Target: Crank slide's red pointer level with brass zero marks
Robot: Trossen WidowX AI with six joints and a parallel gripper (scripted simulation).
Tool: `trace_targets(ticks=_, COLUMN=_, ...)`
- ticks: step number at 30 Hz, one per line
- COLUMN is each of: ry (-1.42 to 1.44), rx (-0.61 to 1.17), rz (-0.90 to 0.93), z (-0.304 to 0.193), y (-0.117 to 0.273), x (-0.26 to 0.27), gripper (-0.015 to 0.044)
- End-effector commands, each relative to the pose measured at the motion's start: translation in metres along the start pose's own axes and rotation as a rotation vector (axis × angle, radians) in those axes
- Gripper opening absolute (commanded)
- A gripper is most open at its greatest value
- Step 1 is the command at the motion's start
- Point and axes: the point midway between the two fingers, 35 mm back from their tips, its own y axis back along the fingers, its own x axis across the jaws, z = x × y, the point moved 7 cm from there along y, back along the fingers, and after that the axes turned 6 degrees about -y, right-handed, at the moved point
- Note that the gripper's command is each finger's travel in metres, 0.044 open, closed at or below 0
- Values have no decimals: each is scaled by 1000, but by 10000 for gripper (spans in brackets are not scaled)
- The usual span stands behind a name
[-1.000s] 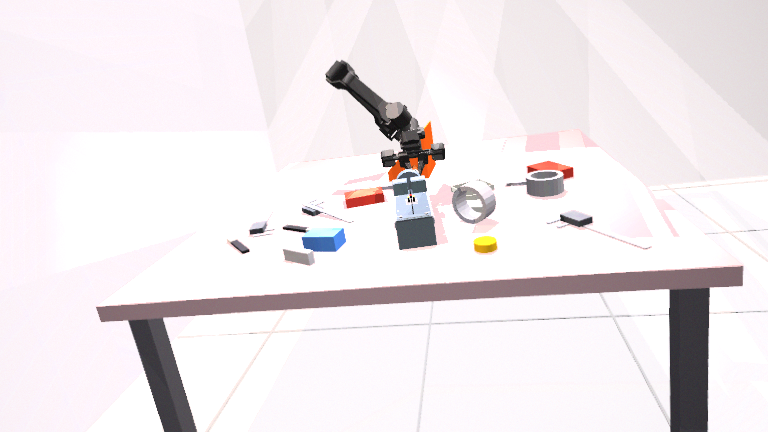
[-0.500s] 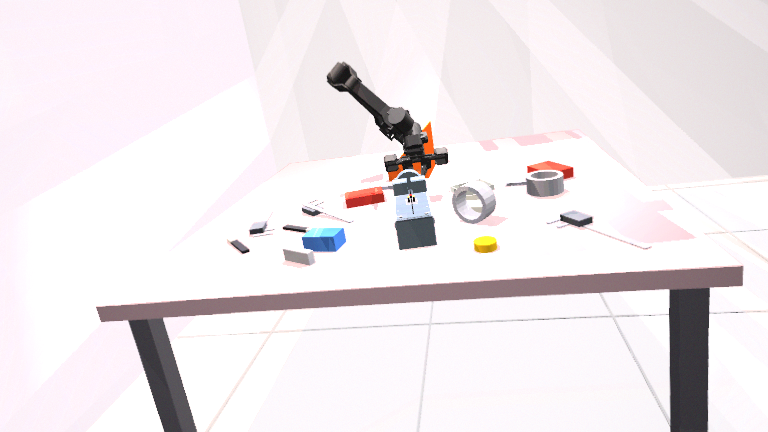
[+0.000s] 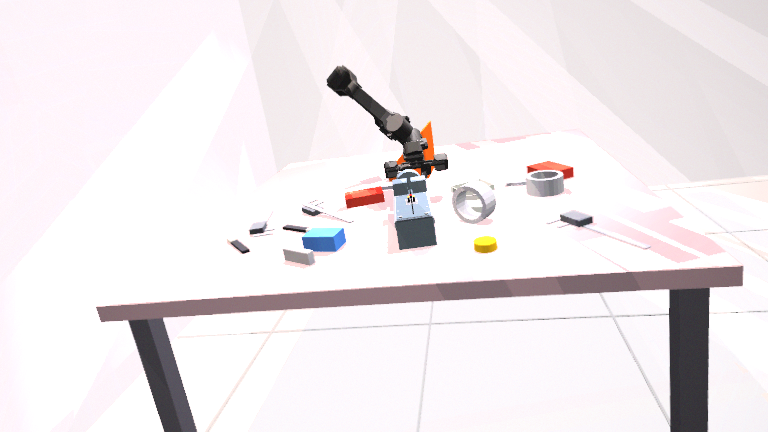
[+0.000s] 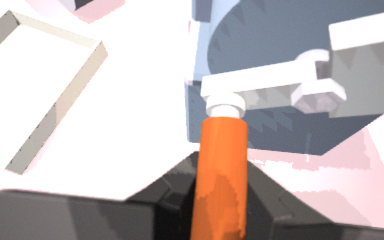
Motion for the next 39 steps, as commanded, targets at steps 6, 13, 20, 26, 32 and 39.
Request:
trace_targets(ticks=6, ry=-3, rx=11, rz=-4, z=-7, y=-9, x=-9, gripper=0)
trace_targets(ticks=13, ry=-3, rx=11, rz=-5, z=-10, y=-12, x=-16, gripper=0)
trace_targets(ticks=20, ry=-3, rx=11, rz=-5, z=-11, y=-14, x=-22, gripper=0)
trace_targets(ticks=26, ry=-2, rx=11, rz=-5, z=-11, y=-14, x=-26, gripper=0)
trace_targets(ticks=32, ry=-2, rx=11, rz=-5, z=-10, y=-14, x=-28, gripper=0)
trace_targets(ticks=39, ry=-2, rx=11, rz=-5, z=-10, y=-14, x=-31, gripper=0)
